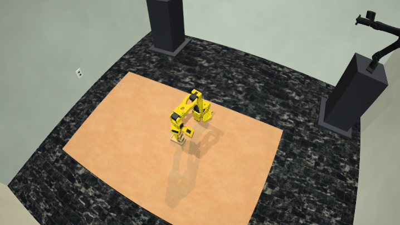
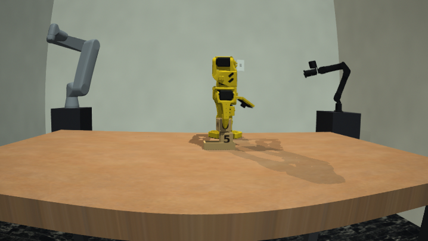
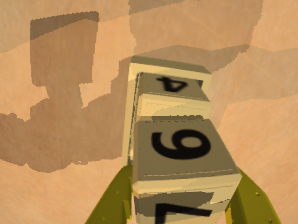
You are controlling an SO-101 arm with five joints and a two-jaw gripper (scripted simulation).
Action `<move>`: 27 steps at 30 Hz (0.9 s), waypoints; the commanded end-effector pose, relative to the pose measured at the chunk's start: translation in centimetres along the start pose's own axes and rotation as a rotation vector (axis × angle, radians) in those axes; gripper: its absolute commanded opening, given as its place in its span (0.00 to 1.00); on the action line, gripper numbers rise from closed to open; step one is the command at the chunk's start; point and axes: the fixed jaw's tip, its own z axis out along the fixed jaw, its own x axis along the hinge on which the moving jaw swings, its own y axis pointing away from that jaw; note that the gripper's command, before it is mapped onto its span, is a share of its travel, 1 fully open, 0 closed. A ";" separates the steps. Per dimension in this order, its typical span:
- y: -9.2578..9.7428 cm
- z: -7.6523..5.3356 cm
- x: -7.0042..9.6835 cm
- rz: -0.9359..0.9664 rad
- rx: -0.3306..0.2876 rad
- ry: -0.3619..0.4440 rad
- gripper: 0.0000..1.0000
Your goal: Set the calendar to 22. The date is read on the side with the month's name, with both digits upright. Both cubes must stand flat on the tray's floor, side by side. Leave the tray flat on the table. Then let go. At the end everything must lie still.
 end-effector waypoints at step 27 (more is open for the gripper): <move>0.2 -1.5 2.8 0.154 0.074 0.024 0.00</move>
